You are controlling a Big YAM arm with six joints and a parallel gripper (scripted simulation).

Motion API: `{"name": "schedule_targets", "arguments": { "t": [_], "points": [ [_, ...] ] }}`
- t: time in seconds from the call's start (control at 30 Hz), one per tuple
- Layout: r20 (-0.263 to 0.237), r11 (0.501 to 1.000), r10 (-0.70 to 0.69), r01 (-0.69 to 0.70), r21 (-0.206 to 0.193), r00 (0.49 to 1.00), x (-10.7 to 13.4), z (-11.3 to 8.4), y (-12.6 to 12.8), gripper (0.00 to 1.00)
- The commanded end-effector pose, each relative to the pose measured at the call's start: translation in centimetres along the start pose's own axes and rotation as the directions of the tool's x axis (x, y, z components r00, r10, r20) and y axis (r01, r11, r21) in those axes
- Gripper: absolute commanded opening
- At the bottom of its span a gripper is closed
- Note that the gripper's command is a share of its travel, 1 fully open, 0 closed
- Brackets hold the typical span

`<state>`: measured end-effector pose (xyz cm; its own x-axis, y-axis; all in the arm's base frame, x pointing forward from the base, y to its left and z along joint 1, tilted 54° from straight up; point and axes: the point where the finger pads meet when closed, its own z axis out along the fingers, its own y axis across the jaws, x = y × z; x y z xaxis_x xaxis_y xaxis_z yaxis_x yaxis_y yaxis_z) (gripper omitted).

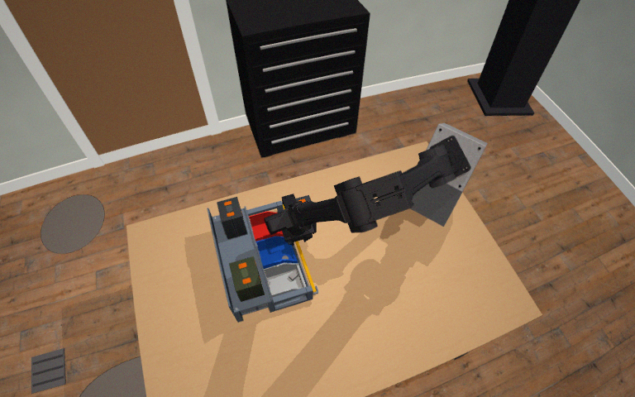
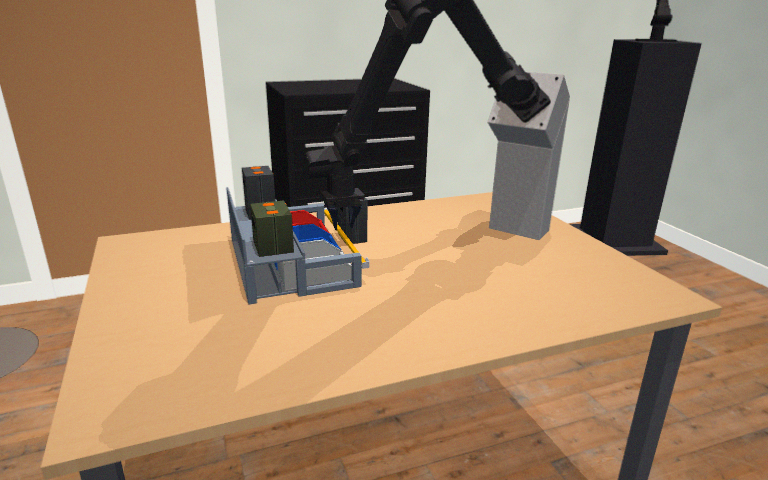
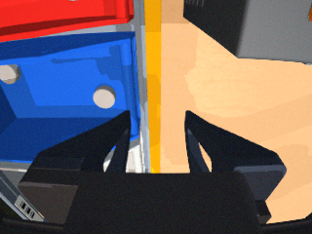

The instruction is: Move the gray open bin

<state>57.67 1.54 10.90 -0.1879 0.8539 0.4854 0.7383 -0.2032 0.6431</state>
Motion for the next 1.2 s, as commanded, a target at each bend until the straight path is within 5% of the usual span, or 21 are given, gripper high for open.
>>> {"name": "schedule_targets", "arguments": {
  "t": [0.0,1.17],
  "points": [
    [-0.008,0.999,-0.024,0.024,-0.028,1.000,1.06,-0.10,1.32,0.43],
    [-0.007,1.000,-0.018,0.018,-0.022,1.000,1.23,-0.28,1.46,0.43]
  ]
}}
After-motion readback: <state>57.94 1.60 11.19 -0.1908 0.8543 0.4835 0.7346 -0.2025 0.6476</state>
